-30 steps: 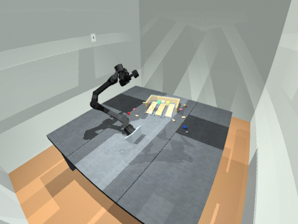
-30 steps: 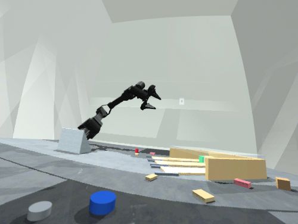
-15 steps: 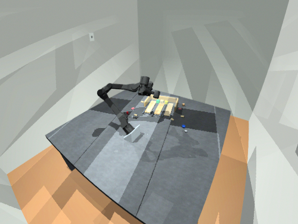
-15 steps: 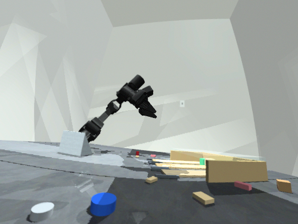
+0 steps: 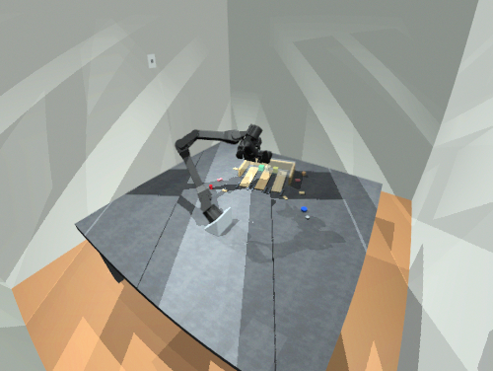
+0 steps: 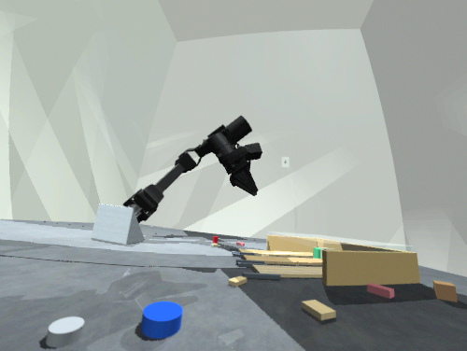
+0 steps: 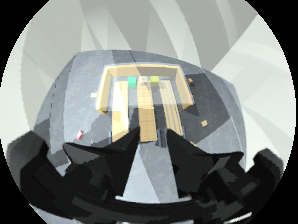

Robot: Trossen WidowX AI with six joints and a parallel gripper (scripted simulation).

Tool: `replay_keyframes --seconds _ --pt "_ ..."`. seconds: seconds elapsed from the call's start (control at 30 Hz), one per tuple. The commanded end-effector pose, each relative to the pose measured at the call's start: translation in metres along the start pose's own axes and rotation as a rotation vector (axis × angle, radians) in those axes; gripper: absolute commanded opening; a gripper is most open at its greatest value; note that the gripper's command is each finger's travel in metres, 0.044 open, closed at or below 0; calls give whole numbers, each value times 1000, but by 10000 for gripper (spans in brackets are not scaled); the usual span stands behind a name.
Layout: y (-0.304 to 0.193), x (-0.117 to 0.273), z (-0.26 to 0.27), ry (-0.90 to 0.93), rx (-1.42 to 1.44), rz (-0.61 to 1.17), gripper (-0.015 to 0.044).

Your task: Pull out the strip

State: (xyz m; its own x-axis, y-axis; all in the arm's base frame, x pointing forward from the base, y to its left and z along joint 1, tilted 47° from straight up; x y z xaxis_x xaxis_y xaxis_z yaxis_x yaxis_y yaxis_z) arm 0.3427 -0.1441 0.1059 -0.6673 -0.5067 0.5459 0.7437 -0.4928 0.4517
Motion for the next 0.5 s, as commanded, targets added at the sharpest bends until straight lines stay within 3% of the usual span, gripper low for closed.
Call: replay_keyframes --seconds 0.0,0.13,0.47 --pt "4 -23 -4 -4 35 137 85" --pt "4 -46 -7 3 69 303 0" --pt "-11 -88 -5 81 159 676 0"
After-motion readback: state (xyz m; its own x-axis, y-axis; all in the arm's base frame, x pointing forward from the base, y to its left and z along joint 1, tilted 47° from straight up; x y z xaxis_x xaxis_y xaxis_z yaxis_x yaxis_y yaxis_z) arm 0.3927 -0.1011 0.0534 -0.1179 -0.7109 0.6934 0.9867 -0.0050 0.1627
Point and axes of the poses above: the point midway between the two fingers, 35 mm back from their tips, its own x axis back along the fingers, its own z axis across the jaws, y = z × x, the point moved 2 cm from there along x, back along the fingers, and after that the axes turned 3 degrees about -x, right-handed, at the moved point
